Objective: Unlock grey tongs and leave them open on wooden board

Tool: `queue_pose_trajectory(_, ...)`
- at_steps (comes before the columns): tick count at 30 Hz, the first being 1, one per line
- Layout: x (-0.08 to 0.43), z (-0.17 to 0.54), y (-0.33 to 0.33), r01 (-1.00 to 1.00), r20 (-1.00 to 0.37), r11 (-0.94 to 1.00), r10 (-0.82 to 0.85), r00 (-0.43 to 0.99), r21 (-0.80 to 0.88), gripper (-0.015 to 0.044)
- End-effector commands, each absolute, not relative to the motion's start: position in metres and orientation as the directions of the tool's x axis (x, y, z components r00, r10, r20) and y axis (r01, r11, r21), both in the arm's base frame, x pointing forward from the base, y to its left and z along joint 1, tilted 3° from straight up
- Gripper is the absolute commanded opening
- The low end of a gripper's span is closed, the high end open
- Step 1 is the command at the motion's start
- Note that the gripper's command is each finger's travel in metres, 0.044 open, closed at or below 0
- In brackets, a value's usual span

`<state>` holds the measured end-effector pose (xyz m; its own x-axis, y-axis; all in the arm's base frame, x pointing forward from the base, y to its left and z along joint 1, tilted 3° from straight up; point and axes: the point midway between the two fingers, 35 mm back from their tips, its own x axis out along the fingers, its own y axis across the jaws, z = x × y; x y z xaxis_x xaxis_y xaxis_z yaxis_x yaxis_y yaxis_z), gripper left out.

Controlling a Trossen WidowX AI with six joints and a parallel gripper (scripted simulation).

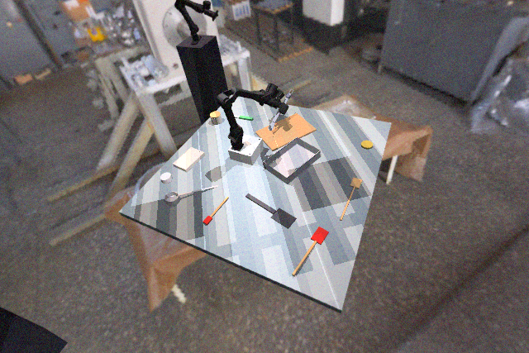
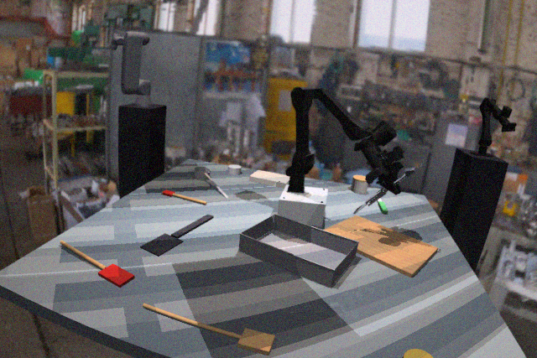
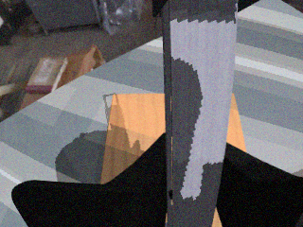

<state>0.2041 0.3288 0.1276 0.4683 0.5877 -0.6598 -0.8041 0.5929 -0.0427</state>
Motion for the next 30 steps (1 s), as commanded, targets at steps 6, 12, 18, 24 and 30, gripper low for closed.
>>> queue_pose_trajectory(6, 0.198, 0.15, 0.318, -0.798, -0.5, 0.601, 0.679, 0.537, -0.041, -0.015)
queue_pose_trajectory(12, 0.192, 0.16, 0.308, -0.795, -0.399, 0.606, 0.721, 0.567, -0.034, -0.015)
queue_pose_trajectory(18, 0.189, 0.164, 0.304, -0.793, -0.355, 0.608, 0.736, 0.577, -0.031, -0.015)
queue_pose_trajectory(24, 0.189, 0.164, 0.304, -0.793, -0.355, 0.608, 0.736, 0.577, -0.031, -0.015)
queue_pose_trajectory(30, 0.189, 0.164, 0.304, -0.793, -0.355, 0.608, 0.736, 0.577, -0.031, -0.015)
